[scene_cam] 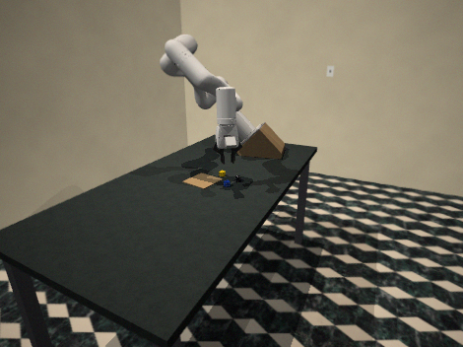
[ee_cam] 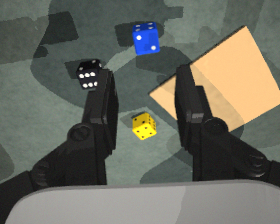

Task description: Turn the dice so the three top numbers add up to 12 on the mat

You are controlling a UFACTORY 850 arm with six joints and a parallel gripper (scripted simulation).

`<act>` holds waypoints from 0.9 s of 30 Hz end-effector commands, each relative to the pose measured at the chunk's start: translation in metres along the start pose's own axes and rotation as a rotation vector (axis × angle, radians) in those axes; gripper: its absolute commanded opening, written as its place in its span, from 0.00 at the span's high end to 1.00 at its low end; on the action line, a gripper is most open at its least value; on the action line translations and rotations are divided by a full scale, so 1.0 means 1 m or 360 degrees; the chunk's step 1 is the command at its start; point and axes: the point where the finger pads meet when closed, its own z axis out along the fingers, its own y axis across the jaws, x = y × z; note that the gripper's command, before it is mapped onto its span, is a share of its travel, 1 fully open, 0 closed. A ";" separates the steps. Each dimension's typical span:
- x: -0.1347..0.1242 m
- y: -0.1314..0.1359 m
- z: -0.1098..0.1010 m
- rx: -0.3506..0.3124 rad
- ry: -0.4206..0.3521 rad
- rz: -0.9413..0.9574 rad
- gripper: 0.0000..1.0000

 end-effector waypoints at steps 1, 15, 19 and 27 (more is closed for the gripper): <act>0.007 0.004 -0.002 0.0009 -0.0197 -0.0015 0.58; 0.007 0.004 -0.002 0.0010 -0.0203 -0.0015 0.00; 0.007 0.004 -0.002 0.0010 -0.0203 -0.0006 0.00; 0.006 0.004 -0.001 0.0003 -0.0203 0.0102 0.00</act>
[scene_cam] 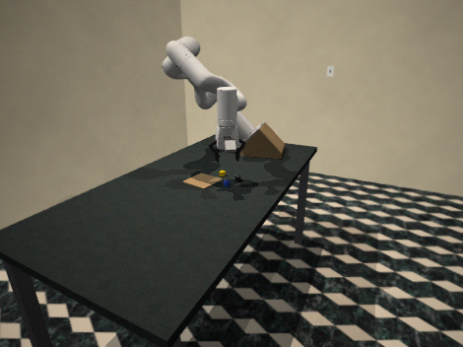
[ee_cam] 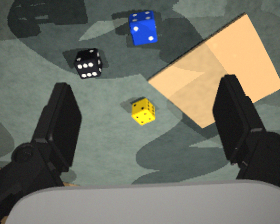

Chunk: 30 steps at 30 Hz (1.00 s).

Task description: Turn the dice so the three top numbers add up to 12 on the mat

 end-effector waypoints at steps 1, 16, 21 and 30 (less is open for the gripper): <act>0.000 0.000 0.000 -0.0001 0.0003 0.0112 0.00; -0.001 0.001 0.005 -0.0001 0.0003 0.0775 0.00; -0.002 0.001 0.007 -0.0001 0.0003 0.0973 0.00; -0.003 0.001 0.009 -0.0001 0.0003 0.1302 0.00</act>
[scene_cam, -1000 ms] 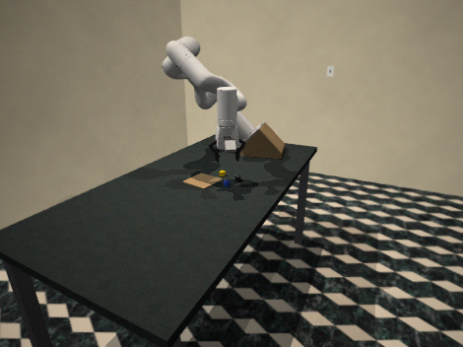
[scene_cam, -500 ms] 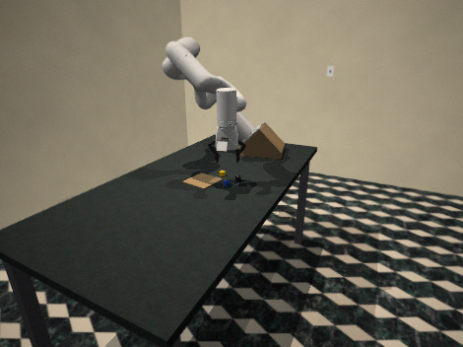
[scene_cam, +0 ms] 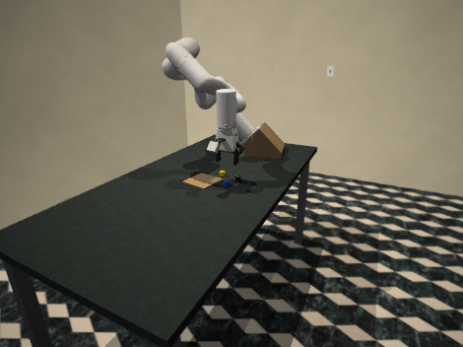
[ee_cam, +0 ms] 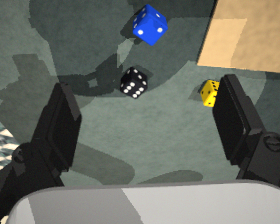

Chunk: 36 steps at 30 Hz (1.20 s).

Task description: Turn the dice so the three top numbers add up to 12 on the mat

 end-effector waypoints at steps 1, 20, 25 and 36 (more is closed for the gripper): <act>0.000 0.000 0.001 0.0000 0.0023 0.0242 0.00; -0.001 0.002 0.007 0.0006 0.0023 0.1073 0.00; -0.001 0.002 0.009 0.0007 0.0022 0.1260 0.00; -0.002 0.004 0.013 0.0011 0.0021 0.1767 0.00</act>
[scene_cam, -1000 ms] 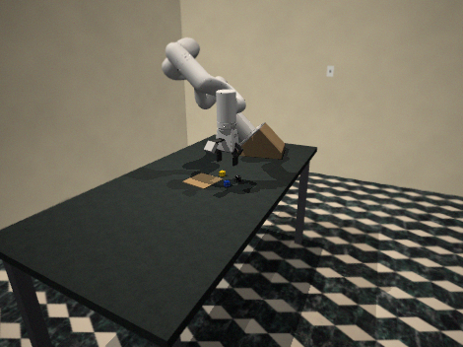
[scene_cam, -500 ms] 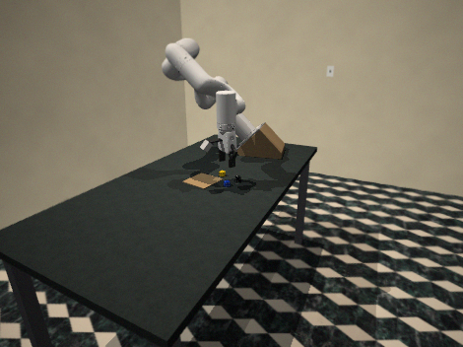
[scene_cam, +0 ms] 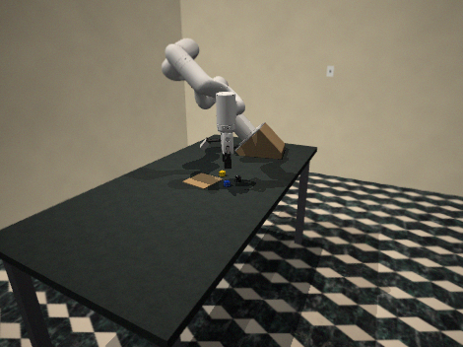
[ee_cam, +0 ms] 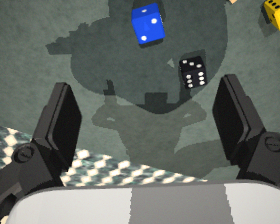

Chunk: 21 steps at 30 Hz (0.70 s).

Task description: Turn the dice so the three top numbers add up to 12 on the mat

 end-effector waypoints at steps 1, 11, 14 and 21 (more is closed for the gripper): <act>0.000 0.000 0.001 0.0019 0.0013 0.0253 0.00; 0.001 0.001 0.004 0.0021 0.0010 0.0711 0.00; 0.001 0.002 0.005 0.0021 0.0009 0.0801 0.00; 0.001 0.002 0.008 0.0022 0.0007 0.1127 0.00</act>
